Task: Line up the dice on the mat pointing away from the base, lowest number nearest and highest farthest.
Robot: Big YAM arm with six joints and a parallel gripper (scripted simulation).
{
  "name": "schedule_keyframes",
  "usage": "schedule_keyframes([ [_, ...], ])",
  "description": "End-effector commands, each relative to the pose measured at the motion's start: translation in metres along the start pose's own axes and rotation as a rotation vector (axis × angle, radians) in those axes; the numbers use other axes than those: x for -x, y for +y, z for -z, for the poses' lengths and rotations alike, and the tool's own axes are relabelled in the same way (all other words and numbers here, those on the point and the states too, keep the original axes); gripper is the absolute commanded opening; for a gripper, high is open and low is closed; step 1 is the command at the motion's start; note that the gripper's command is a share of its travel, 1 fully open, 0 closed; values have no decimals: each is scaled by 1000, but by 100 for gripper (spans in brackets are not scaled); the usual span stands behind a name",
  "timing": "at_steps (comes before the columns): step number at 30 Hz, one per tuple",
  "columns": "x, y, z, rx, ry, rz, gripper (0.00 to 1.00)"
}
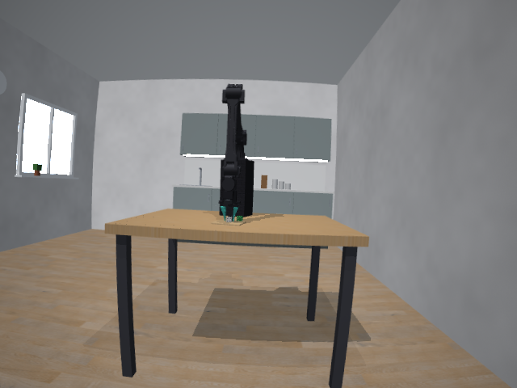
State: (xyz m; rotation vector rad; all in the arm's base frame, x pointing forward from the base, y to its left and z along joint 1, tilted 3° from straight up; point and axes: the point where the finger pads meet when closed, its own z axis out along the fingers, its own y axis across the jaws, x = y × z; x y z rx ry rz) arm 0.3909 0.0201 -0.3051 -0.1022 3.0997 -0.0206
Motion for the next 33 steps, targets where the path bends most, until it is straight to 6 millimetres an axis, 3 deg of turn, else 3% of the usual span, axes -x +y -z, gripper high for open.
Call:
schedule_keyframes([
  [1,13,-6,25,-1,-28,-10,39],
  [6,13,-6,39,-1,-28,-11,39],
  [17,11,-3,92,-1,-29,-11,39],
  [21,11,-3,99,-1,-29,-11,39],
  [26,7,-3,94,-1,-15,-11,39],
  [27,9,-3,94,-1,-21,-11,100],
  [33,10,-3,94,-1,-23,-10,100],
])
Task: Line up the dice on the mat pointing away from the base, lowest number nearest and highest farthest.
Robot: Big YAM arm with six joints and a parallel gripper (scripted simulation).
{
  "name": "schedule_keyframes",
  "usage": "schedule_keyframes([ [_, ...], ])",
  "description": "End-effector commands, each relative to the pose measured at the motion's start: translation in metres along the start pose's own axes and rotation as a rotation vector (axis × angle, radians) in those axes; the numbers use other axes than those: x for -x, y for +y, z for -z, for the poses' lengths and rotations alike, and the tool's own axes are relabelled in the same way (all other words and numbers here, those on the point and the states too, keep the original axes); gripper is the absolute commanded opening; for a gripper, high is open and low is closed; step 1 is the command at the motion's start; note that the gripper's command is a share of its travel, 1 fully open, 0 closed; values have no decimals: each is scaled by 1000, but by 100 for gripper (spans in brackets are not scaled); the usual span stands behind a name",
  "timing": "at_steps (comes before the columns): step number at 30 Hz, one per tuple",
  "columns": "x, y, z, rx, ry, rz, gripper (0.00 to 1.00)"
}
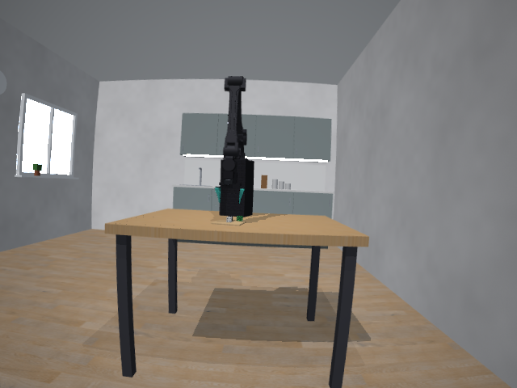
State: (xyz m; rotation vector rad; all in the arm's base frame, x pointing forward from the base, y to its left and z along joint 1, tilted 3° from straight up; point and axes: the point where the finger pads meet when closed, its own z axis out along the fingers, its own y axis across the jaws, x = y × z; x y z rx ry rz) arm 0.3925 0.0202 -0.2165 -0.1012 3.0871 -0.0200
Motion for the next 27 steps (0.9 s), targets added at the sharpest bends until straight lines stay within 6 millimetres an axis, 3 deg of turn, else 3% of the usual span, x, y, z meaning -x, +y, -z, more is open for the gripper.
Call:
schedule_keyframes([
  [1,5,-1,6,-1,-10,-10,100],
  [15,2,2,4,0,-15,-16,100],
  [22,-52,28,-11,-1,1,-309,100],
  [27,-66,37,-8,3,-14,-434,100],
])
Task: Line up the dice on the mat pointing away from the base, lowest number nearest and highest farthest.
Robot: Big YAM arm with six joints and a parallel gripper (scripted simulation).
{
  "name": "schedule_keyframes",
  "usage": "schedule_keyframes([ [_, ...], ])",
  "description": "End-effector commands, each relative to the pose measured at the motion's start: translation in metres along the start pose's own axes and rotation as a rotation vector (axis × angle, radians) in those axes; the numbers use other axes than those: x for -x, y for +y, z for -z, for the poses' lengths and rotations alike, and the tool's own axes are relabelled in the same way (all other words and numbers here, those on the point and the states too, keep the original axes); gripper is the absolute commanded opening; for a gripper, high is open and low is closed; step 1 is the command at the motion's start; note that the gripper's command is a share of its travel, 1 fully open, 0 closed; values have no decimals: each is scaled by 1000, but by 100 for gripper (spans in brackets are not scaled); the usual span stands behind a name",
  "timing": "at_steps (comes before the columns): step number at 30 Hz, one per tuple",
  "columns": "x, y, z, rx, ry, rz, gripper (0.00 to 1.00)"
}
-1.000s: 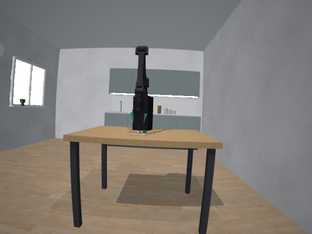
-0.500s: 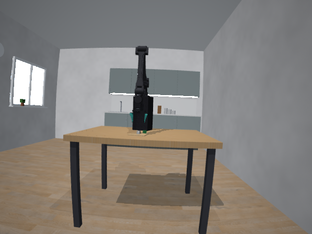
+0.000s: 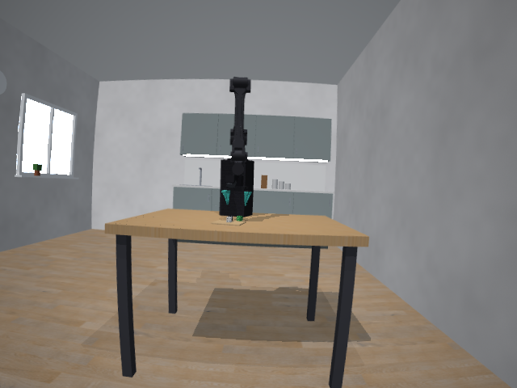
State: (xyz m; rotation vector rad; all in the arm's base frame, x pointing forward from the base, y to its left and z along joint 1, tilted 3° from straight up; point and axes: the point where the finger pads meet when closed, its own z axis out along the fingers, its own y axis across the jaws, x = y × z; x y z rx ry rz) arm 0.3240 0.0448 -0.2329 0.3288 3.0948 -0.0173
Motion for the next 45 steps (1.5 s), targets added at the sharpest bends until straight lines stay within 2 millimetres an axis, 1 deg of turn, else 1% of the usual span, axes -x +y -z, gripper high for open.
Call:
schedule_keyframes([
  [1,-4,9,5,18,-42,-188,100],
  [2,-5,9,6,18,-43,-193,100],
  [3,-15,9,4,18,-40,-249,100],
  [4,-16,9,4,18,-39,-252,100],
  [5,-30,7,0,11,-25,-301,100],
  [6,-40,5,-2,7,-19,-340,100],
  [7,-45,5,-2,7,-18,-367,100],
  [9,-48,5,-1,8,-19,-390,100],
  [10,-45,7,2,14,-28,-391,100],
  [11,-40,9,4,21,-37,-392,39],
  [12,-31,11,4,30,-49,-397,39],
  [15,-30,9,4,30,-49,-406,39],
  [19,-38,5,4,17,-32,-405,39],
  [45,-38,5,4,17,-32,-400,39],
])
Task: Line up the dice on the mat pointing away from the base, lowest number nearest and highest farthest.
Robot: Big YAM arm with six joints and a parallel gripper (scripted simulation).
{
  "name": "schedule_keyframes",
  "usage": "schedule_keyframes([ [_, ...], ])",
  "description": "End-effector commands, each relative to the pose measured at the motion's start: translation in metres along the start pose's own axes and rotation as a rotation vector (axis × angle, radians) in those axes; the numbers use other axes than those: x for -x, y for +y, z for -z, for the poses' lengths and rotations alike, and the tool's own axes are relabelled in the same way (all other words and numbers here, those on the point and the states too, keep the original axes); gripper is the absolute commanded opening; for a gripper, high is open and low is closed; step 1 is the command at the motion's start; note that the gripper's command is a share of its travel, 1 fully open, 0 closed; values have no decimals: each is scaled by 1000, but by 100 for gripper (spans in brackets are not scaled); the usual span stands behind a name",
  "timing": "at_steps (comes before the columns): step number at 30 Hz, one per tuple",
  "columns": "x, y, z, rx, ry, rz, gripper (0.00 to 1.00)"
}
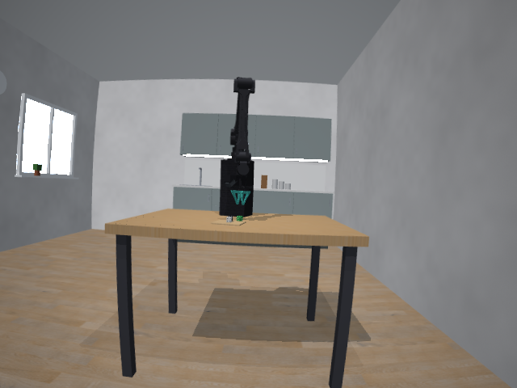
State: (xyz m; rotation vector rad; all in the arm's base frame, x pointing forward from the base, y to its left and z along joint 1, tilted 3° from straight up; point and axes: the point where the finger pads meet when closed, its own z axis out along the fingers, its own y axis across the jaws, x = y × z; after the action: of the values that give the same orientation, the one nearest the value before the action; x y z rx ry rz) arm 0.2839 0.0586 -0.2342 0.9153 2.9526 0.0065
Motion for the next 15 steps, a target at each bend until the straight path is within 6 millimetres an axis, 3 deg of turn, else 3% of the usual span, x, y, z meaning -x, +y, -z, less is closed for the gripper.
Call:
schedule_keyframes([
  [1,4,2,4,8,-12,-10,39],
  [15,4,2,-6,6,-11,-10,39],
])
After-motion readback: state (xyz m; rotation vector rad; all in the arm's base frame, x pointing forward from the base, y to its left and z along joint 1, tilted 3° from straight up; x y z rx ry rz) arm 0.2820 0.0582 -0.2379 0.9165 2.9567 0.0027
